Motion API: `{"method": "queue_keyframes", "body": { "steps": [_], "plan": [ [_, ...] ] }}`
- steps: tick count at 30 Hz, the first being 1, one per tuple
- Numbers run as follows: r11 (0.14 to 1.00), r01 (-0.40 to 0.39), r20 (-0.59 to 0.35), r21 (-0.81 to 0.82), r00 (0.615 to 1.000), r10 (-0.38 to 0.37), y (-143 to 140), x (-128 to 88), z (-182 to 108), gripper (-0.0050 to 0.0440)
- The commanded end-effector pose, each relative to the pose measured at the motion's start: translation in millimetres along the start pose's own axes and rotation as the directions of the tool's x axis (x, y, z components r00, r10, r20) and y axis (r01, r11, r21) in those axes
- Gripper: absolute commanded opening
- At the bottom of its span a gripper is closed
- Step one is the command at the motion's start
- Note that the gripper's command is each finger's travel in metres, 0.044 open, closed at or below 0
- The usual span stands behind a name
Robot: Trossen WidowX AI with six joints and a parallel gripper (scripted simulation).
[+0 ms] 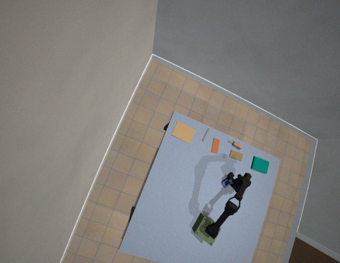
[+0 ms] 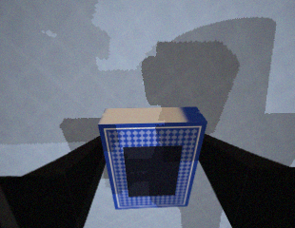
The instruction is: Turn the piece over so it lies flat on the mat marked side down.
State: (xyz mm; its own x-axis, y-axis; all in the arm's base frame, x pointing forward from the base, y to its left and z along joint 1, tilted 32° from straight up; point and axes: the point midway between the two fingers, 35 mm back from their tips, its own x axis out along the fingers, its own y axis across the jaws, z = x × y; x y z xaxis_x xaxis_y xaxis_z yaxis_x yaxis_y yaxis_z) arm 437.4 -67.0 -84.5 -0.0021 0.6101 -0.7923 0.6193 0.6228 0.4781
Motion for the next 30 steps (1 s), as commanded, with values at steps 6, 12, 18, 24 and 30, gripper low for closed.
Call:
{"method": "queue_keyframes", "body": {
  "steps": [6,12,18,24,30],
  "plan": [
    [1.0,0.0,-0.005,0.003,1.0,0.001,0,-24,-5,0.0],
    [1.0,-0.001,-0.008,0.005,1.0,0.001,0,-37,-8,0.0],
    [0.999,0.006,-0.013,-0.038,1.0,-0.007,-1,-41,-10,0.0],
    [0.935,0.059,0.002,-0.349,0.998,-0.062,7,-93,-23,0.0],
    [0.892,0.075,0.011,-0.447,0.997,-0.079,9,-110,-27,0.0]
  ]
}}
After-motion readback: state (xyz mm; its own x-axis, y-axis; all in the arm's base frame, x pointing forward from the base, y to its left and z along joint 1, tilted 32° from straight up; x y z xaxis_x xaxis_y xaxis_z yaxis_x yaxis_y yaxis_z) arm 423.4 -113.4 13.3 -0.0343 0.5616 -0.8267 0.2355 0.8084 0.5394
